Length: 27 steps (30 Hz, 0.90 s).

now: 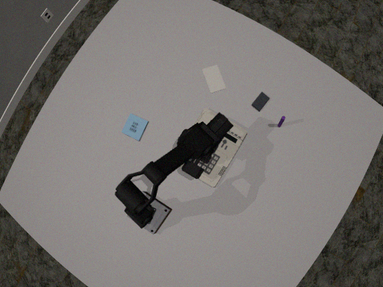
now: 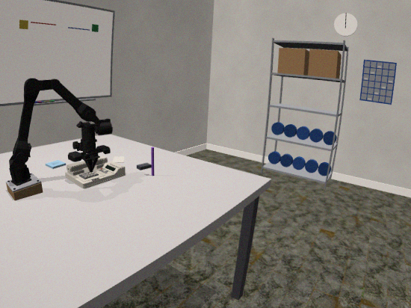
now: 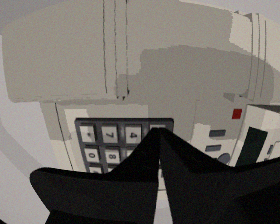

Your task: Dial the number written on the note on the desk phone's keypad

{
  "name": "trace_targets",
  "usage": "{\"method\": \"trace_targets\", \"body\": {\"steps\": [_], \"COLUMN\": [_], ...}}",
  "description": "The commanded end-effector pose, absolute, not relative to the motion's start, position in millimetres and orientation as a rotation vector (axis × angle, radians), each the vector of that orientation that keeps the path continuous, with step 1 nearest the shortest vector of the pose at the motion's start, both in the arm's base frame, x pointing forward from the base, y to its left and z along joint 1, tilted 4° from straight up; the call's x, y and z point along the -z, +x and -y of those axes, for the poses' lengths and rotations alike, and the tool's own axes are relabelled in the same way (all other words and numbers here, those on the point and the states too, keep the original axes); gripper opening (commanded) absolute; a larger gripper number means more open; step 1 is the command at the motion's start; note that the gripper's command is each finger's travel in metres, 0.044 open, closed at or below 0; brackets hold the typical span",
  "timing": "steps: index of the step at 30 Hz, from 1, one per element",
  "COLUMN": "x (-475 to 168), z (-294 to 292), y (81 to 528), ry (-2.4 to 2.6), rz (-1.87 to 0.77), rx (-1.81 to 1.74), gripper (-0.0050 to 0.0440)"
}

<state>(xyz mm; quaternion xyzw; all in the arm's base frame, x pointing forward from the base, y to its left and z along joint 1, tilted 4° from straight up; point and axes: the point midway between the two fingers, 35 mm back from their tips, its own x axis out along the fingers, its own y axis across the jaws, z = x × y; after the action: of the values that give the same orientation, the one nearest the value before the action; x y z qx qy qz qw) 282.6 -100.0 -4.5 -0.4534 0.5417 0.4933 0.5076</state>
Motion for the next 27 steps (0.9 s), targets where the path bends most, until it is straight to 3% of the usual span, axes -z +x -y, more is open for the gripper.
{"method": "trace_targets", "body": {"steps": [1, 20, 27], "x": [6, -24, -26], "z": [100, 100, 131], "y": [282, 284, 251], "ry": [-1.086, -1.086, -1.086], "rz": [-1.307, -1.307, -1.307], "rx": [-1.188, -1.188, -1.188], "gripper": [-0.0050, -0.0050, -0.0050]}}
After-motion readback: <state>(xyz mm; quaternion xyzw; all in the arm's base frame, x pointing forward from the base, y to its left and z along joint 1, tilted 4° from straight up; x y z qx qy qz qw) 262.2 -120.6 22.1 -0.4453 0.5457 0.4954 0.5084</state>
